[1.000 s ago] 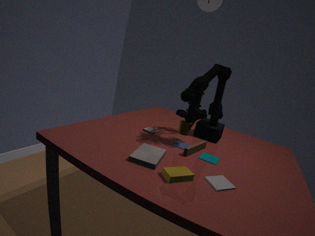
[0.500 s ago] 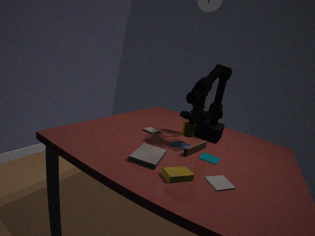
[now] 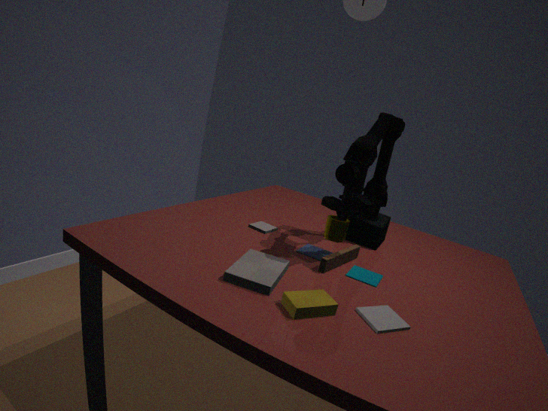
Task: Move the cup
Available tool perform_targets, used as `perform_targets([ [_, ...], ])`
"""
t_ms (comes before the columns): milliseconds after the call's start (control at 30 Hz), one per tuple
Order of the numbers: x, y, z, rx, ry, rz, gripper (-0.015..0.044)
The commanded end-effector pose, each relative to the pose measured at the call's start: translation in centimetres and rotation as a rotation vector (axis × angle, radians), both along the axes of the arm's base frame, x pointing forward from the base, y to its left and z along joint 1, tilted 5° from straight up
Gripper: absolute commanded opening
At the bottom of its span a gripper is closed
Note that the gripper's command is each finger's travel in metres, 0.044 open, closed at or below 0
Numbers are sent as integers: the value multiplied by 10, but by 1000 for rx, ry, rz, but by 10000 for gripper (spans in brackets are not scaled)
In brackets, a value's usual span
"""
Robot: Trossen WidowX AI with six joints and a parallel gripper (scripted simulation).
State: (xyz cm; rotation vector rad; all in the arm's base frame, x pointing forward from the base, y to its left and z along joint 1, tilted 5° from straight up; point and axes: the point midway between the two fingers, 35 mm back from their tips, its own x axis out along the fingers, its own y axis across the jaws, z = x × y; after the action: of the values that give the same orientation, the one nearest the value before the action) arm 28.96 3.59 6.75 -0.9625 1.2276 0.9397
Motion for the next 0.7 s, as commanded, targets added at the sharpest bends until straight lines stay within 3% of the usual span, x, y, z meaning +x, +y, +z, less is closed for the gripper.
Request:
perform_targets([
  [0,0,9,0,-2,3,-4,0],
  [667,0,50,5,2,3,-3,0],
])
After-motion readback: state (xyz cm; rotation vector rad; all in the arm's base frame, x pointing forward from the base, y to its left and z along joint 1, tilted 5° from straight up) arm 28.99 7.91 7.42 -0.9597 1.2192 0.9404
